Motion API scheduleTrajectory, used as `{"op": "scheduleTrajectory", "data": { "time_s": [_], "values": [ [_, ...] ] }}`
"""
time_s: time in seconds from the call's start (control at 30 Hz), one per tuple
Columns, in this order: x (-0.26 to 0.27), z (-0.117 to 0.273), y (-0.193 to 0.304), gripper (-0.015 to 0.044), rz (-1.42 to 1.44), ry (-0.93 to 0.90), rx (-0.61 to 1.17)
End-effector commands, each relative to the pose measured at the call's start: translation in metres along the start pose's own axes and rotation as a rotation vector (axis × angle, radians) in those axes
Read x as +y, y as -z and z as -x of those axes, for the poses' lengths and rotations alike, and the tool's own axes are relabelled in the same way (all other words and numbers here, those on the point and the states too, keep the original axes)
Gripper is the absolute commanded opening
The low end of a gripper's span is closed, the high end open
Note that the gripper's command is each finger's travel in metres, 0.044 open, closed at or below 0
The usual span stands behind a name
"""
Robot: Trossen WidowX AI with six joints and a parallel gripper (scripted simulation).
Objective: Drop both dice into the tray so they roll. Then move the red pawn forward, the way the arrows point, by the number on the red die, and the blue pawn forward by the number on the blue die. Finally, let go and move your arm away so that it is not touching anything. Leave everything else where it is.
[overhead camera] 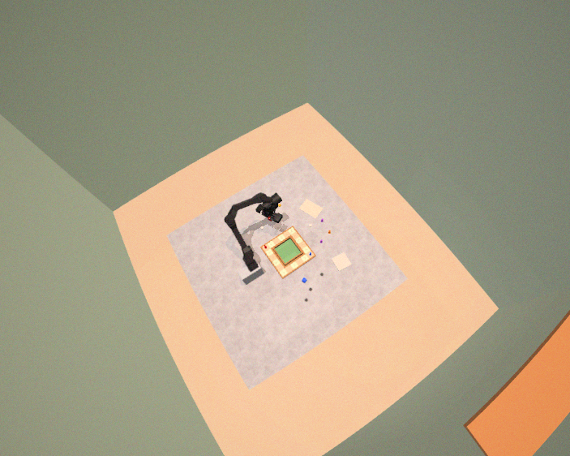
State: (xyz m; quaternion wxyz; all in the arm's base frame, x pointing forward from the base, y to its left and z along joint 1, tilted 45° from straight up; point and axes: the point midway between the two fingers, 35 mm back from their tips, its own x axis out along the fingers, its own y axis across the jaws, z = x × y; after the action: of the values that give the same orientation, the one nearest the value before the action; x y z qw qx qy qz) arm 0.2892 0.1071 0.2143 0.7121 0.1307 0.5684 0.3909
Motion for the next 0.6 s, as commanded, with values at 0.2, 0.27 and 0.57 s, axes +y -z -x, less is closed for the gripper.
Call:
{"op": "scheduleTrajectory", "data": {
  "time_s": [0.2,0.27,0.57],
  "values": [
    [-0.043,-0.007,0.006,0.0000,-0.320,0.011,0.002],
    [-0.052,-0.009,0.008,0.0000,-0.388,0.014,0.002],
    [-0.088,-0.015,0.020,0.0000,-0.697,0.023,0.001]
  ]
}}
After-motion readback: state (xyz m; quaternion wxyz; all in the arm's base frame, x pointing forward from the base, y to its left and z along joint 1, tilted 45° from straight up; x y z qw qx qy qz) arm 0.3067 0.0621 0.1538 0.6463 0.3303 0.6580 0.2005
